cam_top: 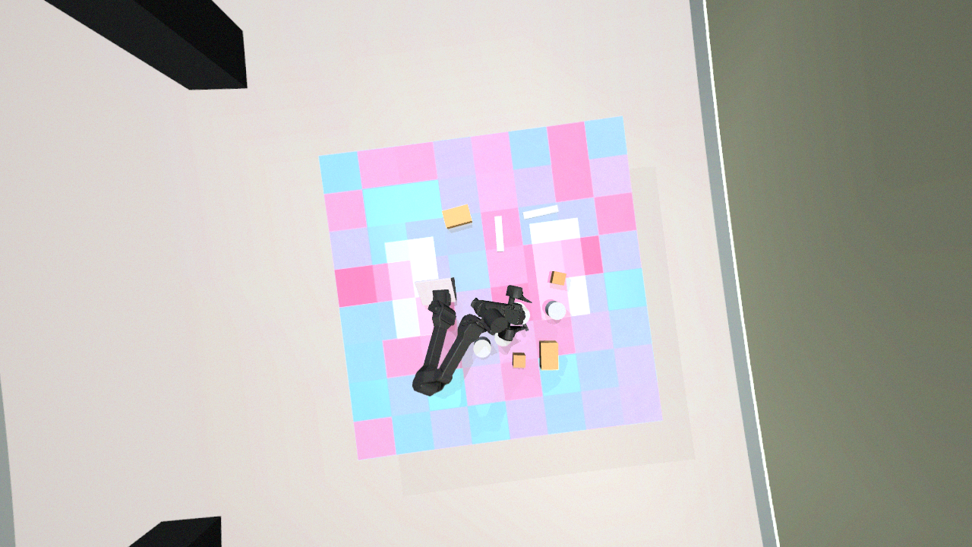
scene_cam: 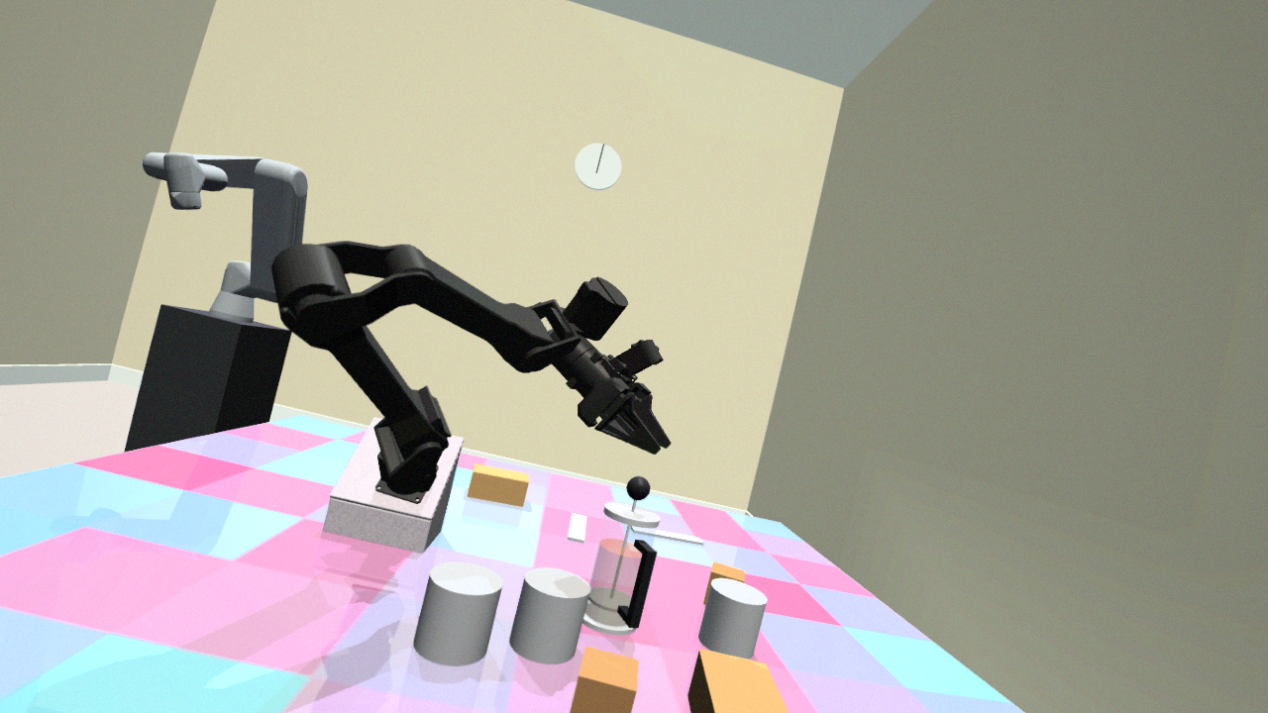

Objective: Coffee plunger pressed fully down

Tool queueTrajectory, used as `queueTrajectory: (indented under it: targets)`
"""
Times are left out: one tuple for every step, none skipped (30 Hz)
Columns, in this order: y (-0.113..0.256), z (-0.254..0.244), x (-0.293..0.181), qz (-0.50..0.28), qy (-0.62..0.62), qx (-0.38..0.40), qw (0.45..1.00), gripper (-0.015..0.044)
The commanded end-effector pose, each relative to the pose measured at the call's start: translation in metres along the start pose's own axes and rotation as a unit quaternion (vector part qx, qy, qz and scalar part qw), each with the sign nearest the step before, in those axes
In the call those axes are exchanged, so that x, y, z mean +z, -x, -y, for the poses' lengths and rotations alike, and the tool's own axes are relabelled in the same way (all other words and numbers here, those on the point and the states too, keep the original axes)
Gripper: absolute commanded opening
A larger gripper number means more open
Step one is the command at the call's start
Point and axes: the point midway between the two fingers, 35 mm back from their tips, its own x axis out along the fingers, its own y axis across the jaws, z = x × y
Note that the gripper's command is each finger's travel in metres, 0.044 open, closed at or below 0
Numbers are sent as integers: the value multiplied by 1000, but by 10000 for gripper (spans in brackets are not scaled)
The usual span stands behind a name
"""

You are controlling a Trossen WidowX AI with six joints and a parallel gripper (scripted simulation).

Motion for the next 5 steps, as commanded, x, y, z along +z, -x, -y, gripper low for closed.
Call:
queueTrajectory:
  targets:
    - [23,15,18,5,-10,-13,1000,440]
    - [23,15,18,5,-10,-13,1000,440]
    - [23,15,18,5,-10,-13,1000,440]
    - [23,15,18,5,-10,-13,1000,440]
    - [23,15,17,5,-10,-13,1000,440]
